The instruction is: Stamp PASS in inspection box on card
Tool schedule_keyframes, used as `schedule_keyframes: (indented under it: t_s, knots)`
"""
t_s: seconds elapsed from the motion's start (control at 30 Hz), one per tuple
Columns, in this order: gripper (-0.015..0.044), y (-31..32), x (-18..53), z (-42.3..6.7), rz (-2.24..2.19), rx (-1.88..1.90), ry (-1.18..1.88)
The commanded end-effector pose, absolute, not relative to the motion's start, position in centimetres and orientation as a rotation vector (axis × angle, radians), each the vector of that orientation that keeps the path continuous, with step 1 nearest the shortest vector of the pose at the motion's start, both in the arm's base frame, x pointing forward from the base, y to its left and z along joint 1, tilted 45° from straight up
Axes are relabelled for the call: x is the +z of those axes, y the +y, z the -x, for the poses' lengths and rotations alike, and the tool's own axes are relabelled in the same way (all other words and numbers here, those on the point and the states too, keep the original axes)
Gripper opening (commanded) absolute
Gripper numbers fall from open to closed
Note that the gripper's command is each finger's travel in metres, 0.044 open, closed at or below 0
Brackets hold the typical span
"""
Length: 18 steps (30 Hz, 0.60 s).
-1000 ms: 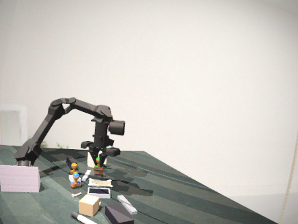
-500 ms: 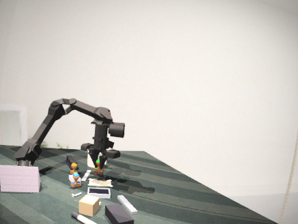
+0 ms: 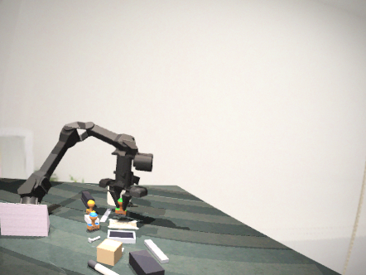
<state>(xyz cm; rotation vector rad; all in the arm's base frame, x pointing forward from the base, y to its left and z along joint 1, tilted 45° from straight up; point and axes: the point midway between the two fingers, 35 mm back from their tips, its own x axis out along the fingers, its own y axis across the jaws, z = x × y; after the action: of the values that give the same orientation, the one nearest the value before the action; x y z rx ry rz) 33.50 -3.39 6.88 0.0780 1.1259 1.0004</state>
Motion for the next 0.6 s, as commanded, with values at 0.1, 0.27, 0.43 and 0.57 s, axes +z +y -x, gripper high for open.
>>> schedule_keyframes:
  t_s: [0.1,0.27,0.43,0.57]
  knots:
    - [0.0000,-3.05,6.59,-33.56,-0.082,0.998,1.123]
    - [0.0000,-2.81,6.36,-33.58,-0.083,0.998,1.122]
    - [0.0000,-2.58,6.14,-33.59,-0.083,0.998,1.122]
    - [0.0000,-2.39,5.95,-33.60,-0.083,0.998,1.121]
